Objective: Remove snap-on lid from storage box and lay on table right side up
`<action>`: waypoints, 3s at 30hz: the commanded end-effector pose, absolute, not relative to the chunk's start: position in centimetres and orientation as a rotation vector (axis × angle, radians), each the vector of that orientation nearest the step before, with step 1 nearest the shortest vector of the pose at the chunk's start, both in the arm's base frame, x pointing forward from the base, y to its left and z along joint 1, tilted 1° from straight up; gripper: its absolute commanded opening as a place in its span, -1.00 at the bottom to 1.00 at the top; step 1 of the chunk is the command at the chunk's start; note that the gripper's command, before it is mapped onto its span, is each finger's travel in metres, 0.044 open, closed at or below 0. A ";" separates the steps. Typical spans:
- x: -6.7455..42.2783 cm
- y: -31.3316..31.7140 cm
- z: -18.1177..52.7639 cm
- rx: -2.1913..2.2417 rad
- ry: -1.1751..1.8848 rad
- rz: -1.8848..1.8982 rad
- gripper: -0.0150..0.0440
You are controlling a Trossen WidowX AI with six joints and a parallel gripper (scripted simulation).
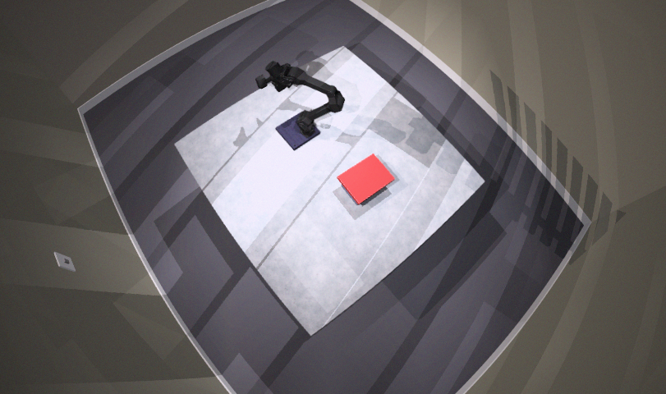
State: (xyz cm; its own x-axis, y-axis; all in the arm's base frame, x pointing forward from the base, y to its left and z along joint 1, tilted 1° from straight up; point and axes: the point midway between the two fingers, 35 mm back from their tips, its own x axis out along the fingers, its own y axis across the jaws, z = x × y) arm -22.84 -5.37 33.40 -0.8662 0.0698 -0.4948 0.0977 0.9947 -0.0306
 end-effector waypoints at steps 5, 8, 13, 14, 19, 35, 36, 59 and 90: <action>-21.8 -9.8 32.7 -0.036 2.577 -0.380 0.42; -20.2 -13.4 32.2 -0.155 2.473 -0.625 0.31; -17.6 -17.3 31.4 -0.261 2.293 -0.868 0.31; -16.7 -18.2 31.2 -0.282 2.233 -0.928 0.31; -11.6 -22.4 30.0 -0.335 1.894 -1.160 0.31; 1.1 -25.5 27.3 -0.264 1.284 -1.227 0.31; 2.4 -25.5 27.1 -0.233 1.216 -1.228 0.31; 24.4 -11.3 22.3 0.772 0.448 -0.824 0.31; 27.7 3.0 18.1 1.536 0.474 -0.627 0.31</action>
State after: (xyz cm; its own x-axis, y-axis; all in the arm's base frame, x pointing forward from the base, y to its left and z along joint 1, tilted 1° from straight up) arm 27.69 2.83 19.55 0.7672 -0.0817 -0.6362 0.6329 -0.0643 0.7715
